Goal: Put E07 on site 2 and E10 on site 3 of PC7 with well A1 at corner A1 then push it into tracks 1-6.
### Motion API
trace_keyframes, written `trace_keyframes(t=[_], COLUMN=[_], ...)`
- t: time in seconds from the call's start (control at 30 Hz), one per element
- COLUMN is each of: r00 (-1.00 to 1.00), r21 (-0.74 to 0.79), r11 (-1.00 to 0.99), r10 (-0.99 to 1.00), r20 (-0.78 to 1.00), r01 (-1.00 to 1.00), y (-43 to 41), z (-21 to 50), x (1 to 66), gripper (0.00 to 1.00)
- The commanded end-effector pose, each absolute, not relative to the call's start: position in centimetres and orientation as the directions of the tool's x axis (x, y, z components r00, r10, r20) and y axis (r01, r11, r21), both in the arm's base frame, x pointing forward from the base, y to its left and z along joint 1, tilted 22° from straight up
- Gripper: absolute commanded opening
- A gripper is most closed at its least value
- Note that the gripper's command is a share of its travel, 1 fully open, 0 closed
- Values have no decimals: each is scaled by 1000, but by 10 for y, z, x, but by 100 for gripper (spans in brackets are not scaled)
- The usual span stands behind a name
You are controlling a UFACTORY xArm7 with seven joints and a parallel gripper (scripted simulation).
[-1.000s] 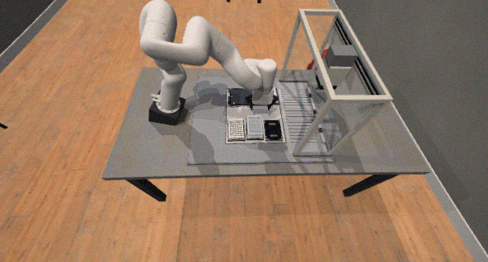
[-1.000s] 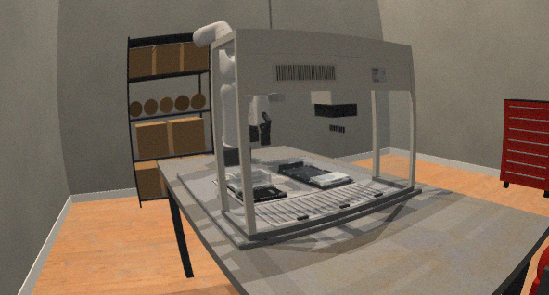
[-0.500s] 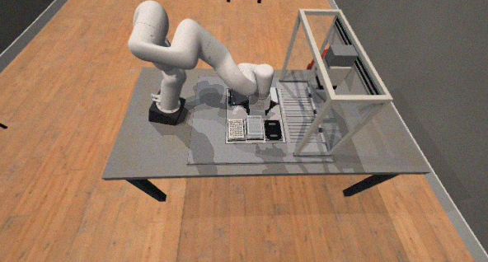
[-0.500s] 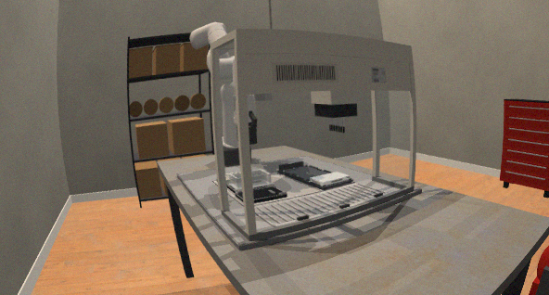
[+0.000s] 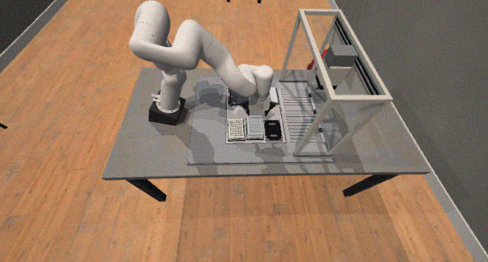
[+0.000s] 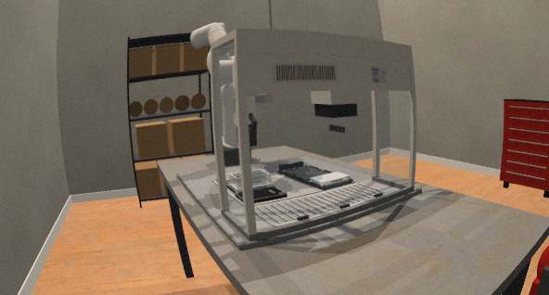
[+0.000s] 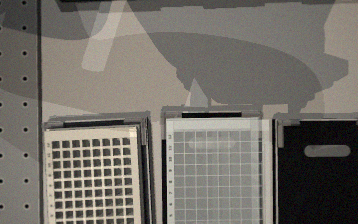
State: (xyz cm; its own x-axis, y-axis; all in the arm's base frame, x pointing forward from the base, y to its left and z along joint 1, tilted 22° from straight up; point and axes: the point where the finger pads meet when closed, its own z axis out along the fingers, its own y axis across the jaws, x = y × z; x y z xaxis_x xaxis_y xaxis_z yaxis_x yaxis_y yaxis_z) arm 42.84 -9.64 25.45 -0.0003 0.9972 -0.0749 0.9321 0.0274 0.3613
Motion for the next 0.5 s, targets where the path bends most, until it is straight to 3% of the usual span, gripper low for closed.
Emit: trace_keyframes(t=[0.0, 0.47], r00=[0, 0], r21=[365, 365], r11=[28, 28], r10=[997, 997], r20=[-75, -75], r01=[931, 931], y=[-97, -98], z=[250, 231], x=[432, 439], gripper=[100, 100])
